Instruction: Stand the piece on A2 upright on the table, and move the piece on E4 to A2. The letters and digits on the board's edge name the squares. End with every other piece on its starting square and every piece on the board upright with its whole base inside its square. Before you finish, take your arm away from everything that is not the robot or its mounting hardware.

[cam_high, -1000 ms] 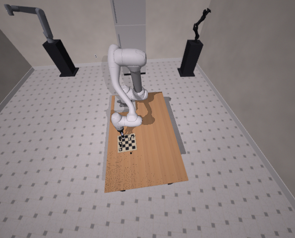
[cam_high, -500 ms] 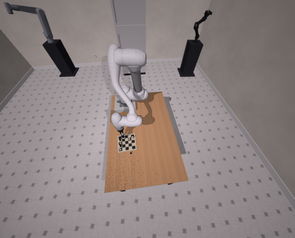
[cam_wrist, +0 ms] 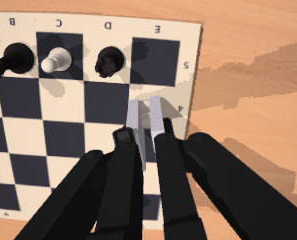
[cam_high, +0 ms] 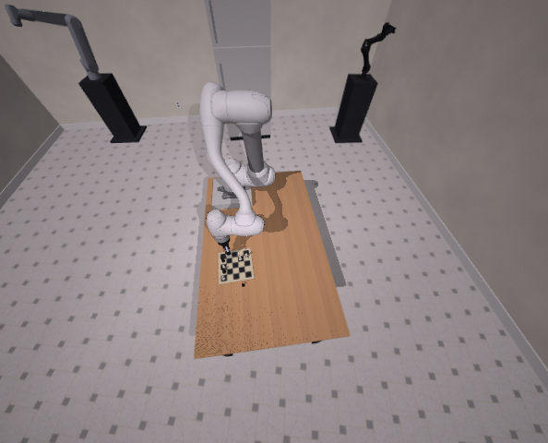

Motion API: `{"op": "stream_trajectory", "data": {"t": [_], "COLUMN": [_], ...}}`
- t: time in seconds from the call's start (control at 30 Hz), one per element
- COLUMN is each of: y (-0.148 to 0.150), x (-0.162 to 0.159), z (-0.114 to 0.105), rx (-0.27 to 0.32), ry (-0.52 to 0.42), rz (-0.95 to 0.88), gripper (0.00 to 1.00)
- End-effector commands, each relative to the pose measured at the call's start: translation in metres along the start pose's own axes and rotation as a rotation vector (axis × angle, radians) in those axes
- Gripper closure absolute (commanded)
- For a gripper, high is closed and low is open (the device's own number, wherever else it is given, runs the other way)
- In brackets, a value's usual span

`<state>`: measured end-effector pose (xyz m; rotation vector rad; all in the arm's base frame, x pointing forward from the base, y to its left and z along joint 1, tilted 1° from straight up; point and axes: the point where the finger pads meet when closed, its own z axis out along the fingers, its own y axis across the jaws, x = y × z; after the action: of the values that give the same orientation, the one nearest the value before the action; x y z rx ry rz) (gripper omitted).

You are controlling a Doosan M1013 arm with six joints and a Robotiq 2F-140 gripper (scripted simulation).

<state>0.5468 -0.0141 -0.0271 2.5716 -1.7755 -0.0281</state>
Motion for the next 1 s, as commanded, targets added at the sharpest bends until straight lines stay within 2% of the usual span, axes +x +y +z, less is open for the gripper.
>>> {"op": "stream_trajectory", "data": {"t": [0.0, 0.8, 0.97], "y": [0.0000, 0.0000, 0.0000], "x": [-0.0001, -0.0001, -0.0001], "z": [0.0000, 0.0000, -0.0093], "rx": [0.000, 0.000, 0.000], "ry": [0.000, 0.000, 0.000], "rz": [0.000, 0.000, 0.000], "gripper": [1.00, 1.00, 1.00]}}
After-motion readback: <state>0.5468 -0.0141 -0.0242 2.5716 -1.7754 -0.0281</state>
